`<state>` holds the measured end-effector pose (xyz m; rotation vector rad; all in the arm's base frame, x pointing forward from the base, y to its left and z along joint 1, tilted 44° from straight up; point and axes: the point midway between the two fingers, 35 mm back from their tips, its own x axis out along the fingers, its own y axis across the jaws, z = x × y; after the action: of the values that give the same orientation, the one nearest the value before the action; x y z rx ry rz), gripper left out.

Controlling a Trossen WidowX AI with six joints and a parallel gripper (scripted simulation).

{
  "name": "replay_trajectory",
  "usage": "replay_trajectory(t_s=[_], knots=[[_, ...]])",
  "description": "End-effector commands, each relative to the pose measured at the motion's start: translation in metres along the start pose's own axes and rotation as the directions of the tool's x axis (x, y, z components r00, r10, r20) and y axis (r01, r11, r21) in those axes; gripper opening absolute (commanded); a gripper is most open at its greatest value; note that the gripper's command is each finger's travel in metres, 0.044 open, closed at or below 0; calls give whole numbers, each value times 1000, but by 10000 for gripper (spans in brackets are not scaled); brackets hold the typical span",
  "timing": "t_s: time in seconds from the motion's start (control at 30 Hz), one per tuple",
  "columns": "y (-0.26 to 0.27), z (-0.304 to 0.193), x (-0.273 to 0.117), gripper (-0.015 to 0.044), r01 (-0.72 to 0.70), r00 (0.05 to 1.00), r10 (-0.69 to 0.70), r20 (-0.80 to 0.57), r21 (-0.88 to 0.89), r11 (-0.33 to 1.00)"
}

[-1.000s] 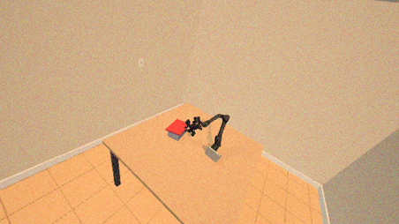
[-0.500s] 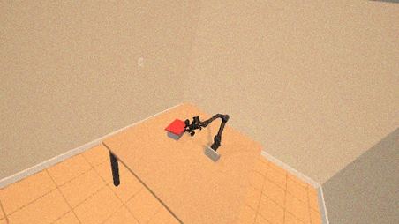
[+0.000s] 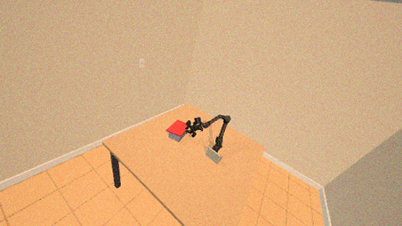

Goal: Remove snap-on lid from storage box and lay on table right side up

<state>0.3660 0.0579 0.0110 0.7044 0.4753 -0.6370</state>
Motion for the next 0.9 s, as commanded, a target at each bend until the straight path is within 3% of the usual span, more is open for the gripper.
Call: replay_trajectory(t_s=[0.0,0.87], knots=[[0,0,1,0,0,1000,0,-3,-2,1000],[10,0,-6,0,1,1000,-1,-7,-4,1000]])
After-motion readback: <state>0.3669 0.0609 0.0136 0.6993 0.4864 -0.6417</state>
